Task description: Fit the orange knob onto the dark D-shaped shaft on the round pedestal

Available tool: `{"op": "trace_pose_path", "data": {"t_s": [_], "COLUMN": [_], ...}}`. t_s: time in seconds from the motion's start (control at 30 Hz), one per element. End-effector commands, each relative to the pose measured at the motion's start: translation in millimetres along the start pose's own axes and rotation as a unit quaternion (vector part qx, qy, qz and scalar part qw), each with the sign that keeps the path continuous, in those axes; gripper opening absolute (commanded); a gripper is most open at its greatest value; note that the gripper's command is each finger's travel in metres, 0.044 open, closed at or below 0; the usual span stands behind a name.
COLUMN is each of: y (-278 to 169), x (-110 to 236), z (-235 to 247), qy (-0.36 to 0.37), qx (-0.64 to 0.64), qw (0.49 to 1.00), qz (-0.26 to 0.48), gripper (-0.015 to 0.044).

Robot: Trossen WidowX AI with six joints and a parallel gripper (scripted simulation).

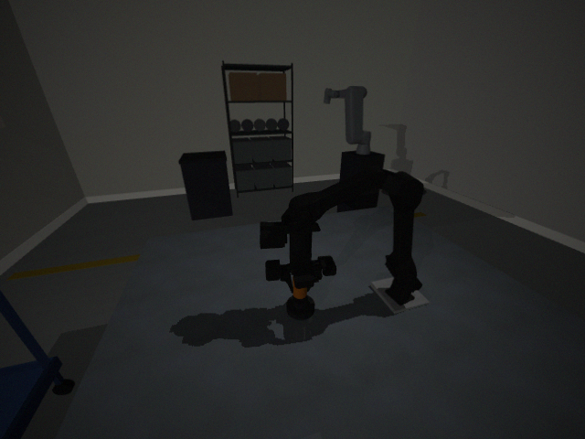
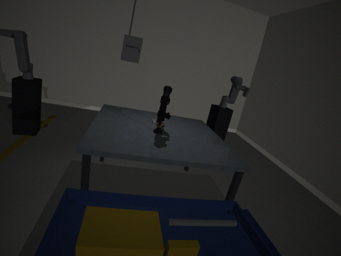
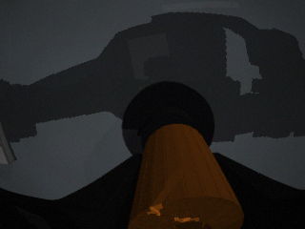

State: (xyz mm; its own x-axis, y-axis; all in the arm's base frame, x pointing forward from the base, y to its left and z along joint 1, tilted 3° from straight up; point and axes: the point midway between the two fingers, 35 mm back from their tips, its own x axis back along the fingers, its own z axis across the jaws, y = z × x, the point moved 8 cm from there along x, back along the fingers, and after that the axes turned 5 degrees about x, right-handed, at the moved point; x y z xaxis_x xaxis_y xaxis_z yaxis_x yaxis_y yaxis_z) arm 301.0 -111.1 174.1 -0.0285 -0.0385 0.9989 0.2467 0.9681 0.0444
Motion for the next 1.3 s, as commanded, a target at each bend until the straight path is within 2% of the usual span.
{"op": "trace_pose_path", "data": {"t_s": [0.0, 0.4, 0.63, 1.27], "y": [0.0, 0.2, 0.1, -0.2], "x": [-0.6, 4.4, 2.5, -0.1], "z": [2.4, 6.2, 4.6, -0.7], "qy": [0.001, 0.002, 0.002, 0.001], "qx": [0.003, 0.007, 0.107, 0.107], "qw": [1.0, 1.0, 0.994, 0.994], "qz": [0.0, 0.0, 0.0, 0.0], "gripper": [0.0, 0.0, 0.0, 0.0]}}
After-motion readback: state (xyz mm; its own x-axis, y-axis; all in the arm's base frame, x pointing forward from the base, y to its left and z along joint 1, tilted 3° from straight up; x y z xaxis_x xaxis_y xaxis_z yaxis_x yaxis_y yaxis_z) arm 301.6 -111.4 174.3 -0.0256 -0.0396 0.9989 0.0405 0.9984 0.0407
